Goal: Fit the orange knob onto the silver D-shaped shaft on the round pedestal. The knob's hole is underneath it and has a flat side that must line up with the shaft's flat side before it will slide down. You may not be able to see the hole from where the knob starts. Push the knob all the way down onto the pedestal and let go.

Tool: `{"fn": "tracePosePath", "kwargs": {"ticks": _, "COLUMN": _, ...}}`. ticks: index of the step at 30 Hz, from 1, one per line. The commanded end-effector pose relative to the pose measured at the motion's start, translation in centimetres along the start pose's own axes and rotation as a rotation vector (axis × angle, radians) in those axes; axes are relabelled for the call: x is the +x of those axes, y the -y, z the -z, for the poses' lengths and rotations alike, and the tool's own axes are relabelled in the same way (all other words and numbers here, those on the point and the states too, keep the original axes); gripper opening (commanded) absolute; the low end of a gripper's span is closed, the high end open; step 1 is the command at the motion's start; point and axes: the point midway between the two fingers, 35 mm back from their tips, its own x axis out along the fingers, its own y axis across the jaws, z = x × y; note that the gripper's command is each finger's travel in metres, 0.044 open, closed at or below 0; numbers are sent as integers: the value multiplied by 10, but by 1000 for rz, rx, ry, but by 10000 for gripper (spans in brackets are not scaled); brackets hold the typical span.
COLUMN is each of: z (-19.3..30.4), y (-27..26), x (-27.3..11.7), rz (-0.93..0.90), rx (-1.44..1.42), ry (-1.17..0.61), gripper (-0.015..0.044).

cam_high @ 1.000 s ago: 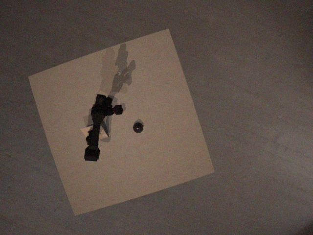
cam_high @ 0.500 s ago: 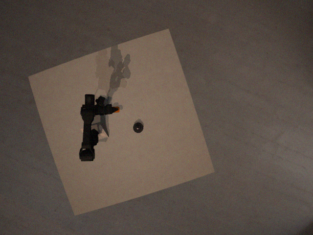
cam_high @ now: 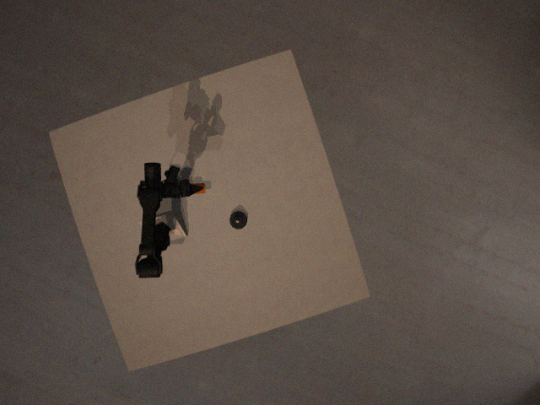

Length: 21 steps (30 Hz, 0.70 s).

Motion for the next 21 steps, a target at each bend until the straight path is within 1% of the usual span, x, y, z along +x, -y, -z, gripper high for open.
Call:
{"fn": "tracePosePath", "kwargs": {"ticks": 1, "z": 1, "y": 0, "x": -1, "rz": 48, "rx": -3, "ry": -1, "gripper": 0}}
{"fn": "tracePosePath", "kwargs": {"ticks": 3, "z": 0, "y": -1, "x": 0, "rz": 18, "rx": -2, "ry": 0, "gripper": 0}}
{"fn": "tracePosePath", "kwargs": {"ticks": 21, "z": 0, "y": -1, "x": 0, "rz": 18, "rx": -2, "ry": 0, "gripper": 0}}
